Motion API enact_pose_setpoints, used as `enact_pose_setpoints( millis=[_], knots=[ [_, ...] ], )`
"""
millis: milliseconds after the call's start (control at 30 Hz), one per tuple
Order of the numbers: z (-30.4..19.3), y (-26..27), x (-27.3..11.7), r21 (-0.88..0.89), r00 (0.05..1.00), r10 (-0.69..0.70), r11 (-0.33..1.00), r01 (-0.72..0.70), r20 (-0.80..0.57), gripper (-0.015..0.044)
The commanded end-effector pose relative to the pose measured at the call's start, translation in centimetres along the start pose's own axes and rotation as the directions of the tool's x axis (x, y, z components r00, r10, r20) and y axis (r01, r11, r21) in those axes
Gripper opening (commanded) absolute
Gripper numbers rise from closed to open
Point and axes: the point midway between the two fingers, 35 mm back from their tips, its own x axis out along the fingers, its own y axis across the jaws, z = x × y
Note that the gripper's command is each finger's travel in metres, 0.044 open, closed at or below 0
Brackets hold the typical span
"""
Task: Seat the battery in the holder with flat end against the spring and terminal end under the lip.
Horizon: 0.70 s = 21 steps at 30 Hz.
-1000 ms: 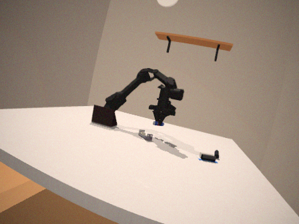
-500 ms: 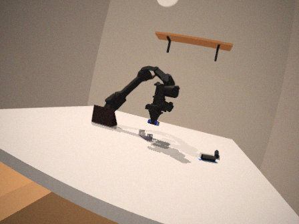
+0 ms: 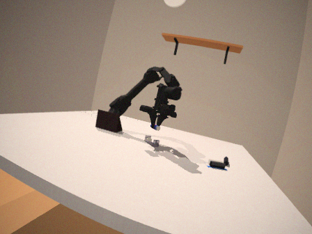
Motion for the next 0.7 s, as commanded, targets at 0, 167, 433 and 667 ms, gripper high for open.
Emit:
enact_pose_setpoints(
  millis=[0,167,433,667],
  knots=[
    [0.0,-0.2,0.1,0.036,1.0,-0.001,0.999,0.001,-0.004,0.0077],
    [0.1,-0.2,0.6,0.037,1.0,-0.007,0.999,0.006,0.025,0.0077],
    [0.5,-0.2,2.2,0.039,0.993,-0.019,0.999,0.014,0.12,0.0077],
    [0.6,-0.1,3.5,0.04,0.979,-0.021,0.999,0.014,0.201,0.0077]
  ],
)
